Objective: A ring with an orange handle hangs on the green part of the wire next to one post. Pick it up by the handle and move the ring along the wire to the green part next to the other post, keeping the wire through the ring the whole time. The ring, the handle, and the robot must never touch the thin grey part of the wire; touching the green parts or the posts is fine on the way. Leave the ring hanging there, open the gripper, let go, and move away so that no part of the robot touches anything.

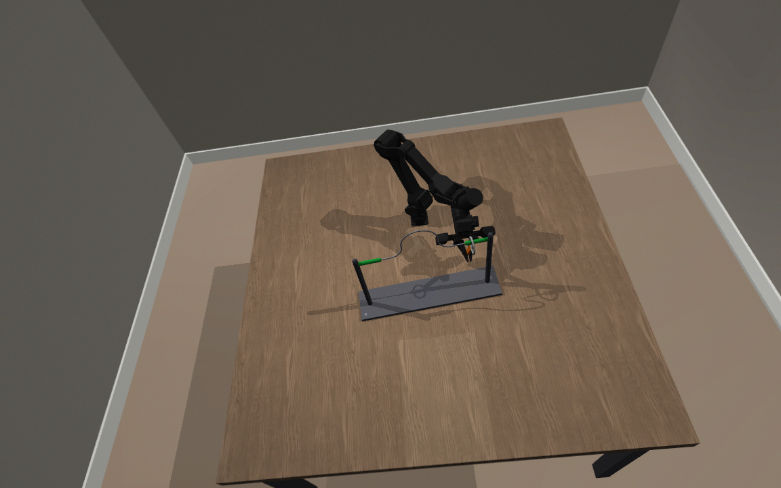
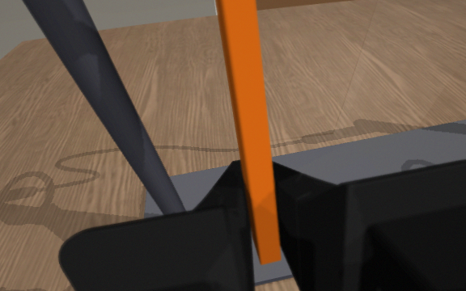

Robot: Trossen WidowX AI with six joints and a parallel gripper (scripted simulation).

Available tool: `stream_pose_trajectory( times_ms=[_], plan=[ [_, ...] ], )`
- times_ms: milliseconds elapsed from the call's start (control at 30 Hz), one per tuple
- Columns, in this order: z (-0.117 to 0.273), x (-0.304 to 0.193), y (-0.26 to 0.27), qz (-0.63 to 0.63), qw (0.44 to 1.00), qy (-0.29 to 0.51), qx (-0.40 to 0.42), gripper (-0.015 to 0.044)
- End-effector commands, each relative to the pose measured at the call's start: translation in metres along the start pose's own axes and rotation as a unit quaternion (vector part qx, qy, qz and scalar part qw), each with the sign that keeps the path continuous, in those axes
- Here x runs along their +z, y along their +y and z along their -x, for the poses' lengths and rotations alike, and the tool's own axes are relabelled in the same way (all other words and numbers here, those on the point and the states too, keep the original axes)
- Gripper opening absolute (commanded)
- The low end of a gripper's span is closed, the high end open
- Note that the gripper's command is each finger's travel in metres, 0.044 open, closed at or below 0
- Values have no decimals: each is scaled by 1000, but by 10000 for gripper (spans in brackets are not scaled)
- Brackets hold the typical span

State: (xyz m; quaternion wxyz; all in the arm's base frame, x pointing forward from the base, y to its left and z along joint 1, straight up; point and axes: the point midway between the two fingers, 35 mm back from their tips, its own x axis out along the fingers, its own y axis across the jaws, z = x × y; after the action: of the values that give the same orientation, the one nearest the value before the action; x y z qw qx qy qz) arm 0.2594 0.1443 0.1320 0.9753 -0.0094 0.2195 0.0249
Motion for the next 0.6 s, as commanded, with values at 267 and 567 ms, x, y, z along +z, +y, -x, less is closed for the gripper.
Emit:
stream_pose_trajectory(
  times_ms=[267, 567],
  plan=[
    [0, 0, 0, 0, 1000, 0, 0, -124],
    [0, 0, 0, 0, 1000, 0, 0, 113]
  ],
)
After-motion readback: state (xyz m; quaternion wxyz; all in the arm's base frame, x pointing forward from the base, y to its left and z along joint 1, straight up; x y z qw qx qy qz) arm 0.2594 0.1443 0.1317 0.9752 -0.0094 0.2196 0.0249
